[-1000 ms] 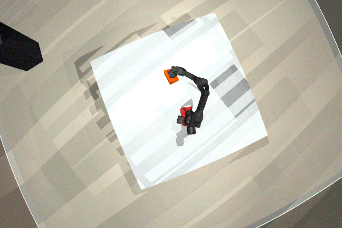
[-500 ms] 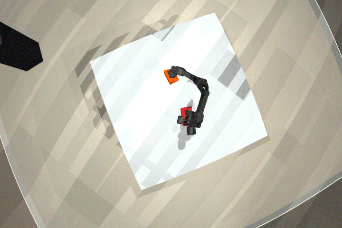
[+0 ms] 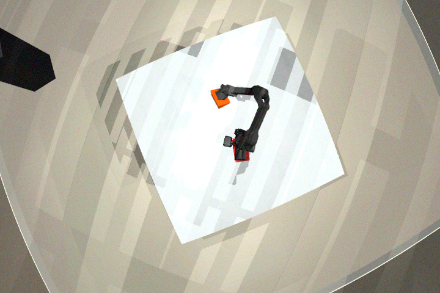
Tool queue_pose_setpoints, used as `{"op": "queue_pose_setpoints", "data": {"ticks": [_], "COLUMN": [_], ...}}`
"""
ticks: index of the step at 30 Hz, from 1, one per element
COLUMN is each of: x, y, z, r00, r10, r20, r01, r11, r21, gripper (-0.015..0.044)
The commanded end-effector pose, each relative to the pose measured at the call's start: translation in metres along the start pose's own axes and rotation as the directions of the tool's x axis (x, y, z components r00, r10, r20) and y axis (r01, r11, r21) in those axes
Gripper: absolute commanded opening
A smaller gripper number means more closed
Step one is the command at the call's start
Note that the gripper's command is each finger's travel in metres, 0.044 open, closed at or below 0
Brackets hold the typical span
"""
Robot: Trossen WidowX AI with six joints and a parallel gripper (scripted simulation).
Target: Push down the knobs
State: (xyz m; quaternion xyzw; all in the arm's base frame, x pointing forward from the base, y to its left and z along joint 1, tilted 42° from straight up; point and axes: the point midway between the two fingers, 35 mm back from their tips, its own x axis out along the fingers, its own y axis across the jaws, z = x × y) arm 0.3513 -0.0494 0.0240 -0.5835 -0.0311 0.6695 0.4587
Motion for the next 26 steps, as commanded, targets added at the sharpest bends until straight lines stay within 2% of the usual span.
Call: {"op": "queue_pose_setpoints", "data": {"ticks": [1,7,26], "x": [-0.009,-0.013,-0.013], "y": [0.021,0.052,0.053], "z": [0.036,0.096,0.098], "r00": [1.000,1.000,1.000], "r10": [0.006,0.006,0.006], "r20": [0.001,0.004,0.004], "r01": [-0.006,-0.006,-0.006], "r11": [1.000,1.000,1.000], "r21": [-0.001,0.003,0.003], "gripper": [0.0440,0.0440,0.0440]}}
